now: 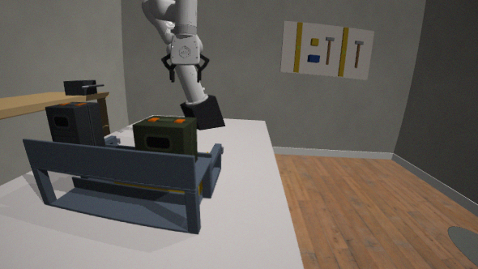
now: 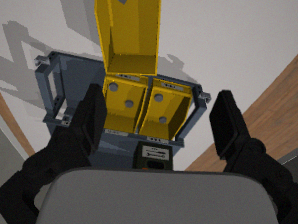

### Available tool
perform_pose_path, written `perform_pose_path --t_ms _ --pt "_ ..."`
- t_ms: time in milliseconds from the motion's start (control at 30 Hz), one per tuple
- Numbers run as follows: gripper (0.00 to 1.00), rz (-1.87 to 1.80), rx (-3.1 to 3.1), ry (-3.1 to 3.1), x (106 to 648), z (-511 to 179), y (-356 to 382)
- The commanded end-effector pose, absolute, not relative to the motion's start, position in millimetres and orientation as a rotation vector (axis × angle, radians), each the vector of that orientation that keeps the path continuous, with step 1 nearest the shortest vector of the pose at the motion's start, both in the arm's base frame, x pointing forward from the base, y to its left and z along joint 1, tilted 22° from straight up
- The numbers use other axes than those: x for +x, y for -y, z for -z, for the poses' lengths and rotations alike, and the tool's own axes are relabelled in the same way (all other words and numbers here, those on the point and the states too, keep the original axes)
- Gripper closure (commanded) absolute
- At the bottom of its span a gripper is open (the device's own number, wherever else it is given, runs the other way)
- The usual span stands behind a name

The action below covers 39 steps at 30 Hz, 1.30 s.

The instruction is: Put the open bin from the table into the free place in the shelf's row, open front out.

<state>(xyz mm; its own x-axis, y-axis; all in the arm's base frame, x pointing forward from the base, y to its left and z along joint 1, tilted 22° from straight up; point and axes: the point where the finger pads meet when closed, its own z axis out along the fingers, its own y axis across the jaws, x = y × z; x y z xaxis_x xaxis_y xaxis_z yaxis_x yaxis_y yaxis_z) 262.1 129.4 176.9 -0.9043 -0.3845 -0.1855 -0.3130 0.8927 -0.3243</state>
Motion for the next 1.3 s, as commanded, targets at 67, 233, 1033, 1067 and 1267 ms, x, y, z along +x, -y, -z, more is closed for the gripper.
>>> perform_pose_path --t_ms 67,233,1033,1067,1267 --pt "0.00 0.420 -0.526 -2.812 263 -178 -130" --pt "0.00 0.420 -0.526 -2.812 263 -178 -130" --pt "0.00 0.420 -0.526 -2.812 269 -168 -127" --pt "0.00 0.420 -0.526 -2.812 269 -168 -127" --pt "0.00 0.420 -0.526 -2.812 269 -168 -127"
